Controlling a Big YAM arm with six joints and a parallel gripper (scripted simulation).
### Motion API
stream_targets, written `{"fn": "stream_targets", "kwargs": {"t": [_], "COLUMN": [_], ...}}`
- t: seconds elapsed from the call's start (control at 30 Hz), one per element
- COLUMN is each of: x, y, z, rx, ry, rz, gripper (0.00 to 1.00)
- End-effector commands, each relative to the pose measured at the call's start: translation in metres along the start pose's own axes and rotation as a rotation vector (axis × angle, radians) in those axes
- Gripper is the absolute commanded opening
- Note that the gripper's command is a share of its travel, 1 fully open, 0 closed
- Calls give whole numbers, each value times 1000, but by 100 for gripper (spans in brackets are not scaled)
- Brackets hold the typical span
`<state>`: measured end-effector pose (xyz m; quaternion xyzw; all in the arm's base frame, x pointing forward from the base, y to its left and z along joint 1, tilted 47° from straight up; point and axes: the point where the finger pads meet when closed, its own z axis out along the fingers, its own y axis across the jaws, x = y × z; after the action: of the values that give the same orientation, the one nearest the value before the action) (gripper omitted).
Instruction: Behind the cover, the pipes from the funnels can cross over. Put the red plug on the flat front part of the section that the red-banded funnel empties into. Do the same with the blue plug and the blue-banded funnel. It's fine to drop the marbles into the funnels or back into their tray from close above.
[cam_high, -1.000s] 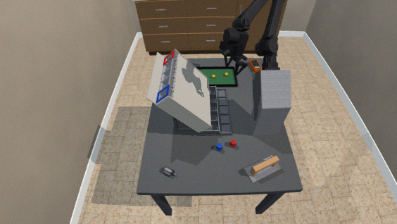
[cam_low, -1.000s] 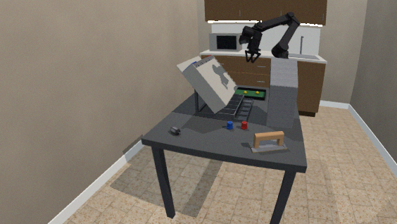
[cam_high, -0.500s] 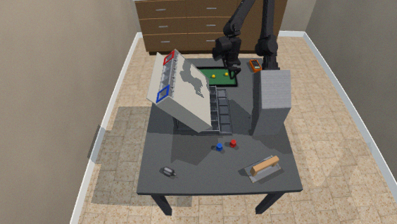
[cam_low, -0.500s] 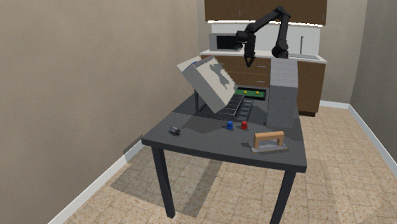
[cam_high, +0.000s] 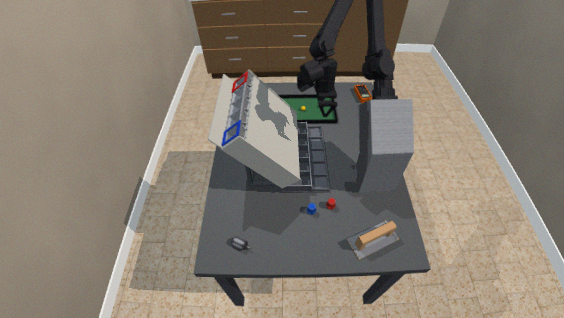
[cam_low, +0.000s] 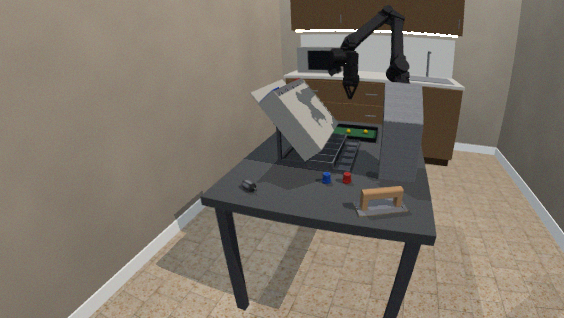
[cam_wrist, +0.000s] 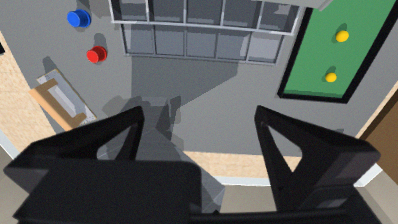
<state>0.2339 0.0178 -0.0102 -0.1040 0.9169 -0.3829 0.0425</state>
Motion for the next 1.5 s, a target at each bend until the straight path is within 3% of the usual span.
{"fn": "stream_targets", "kwargs": {"t": [0.0, 1.0, 1.33, 1.47], "x": [-18, -19, -30, -44], "y": [-1, 0, 2, 2], "z": [-5, -1, -16, -28], "rx": [5, 22, 16, 15], "ry": [5, 18, -43, -95], "rz": [68, 90, 66, 71], "gripper": [100, 100, 100, 100]}}
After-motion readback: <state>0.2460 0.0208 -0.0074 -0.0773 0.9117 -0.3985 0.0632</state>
